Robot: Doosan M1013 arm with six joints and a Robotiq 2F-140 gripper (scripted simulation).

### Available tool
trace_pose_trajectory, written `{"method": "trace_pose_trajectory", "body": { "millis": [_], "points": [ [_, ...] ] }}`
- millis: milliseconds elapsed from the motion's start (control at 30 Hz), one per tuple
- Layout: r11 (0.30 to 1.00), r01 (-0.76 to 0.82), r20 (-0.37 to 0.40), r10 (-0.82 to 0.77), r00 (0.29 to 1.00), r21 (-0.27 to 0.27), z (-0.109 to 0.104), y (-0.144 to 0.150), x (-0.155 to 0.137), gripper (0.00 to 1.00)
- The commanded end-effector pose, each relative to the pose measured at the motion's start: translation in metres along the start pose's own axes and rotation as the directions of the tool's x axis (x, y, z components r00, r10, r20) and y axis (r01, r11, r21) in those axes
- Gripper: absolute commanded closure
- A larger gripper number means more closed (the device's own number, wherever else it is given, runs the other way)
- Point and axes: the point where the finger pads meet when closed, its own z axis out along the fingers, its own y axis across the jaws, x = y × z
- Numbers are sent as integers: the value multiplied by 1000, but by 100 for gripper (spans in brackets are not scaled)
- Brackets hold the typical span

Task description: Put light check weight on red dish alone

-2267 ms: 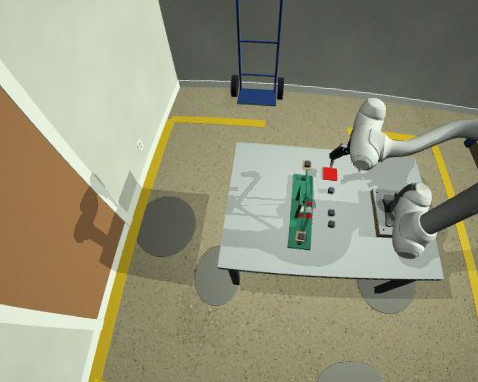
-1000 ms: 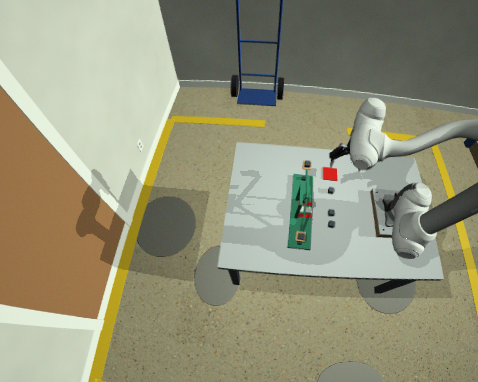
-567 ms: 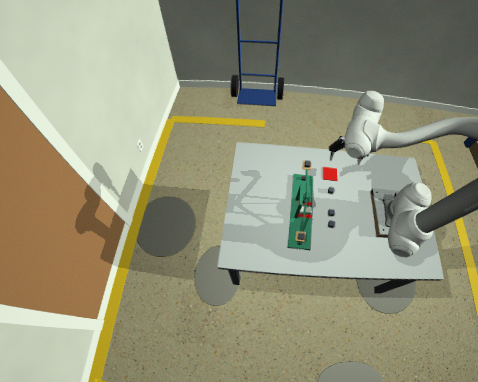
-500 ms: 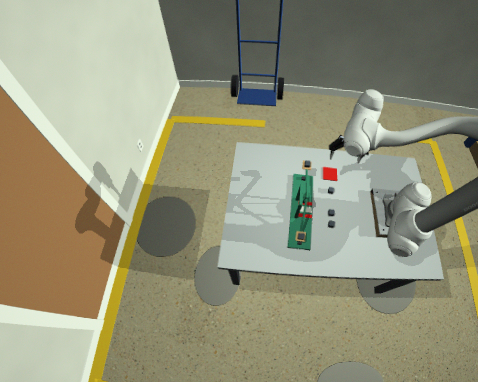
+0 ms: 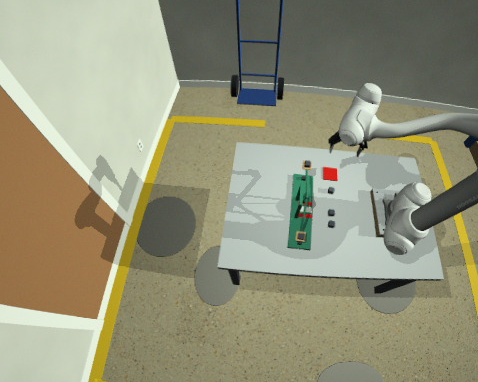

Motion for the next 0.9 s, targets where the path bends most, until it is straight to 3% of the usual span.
{"method": "trace_pose_trajectory", "body": {
  "millis": [0, 100, 167, 200, 233, 267, 400, 433, 867],
  "points": [
    [1000, 0, 0, 0, 1000, 0, 1, -9, 1, 0],
    [1000, 0, 0, 0, 1000, 0, 14, -82, 5, 0],
    [1000, 0, 0, 0, 1000, 0, 14, -84, 5, 0],
    [1000, 0, 0, 0, 1000, 0, 22, -115, 4, 0],
    [1000, 0, 0, 0, 1000, 0, 22, -115, 4, 0],
    [1000, 0, 0, 0, 1000, 0, 31, -141, 2, 0],
    [1000, 0, 0, 0, 1000, 0, 40, -169, -1, 0],
    [1000, 0, 0, 0, 1000, 0, 40, -169, -1, 65],
    [1000, 0, 0, 0, 1000, 0, 40, -169, -1, 65]
  ]
}}
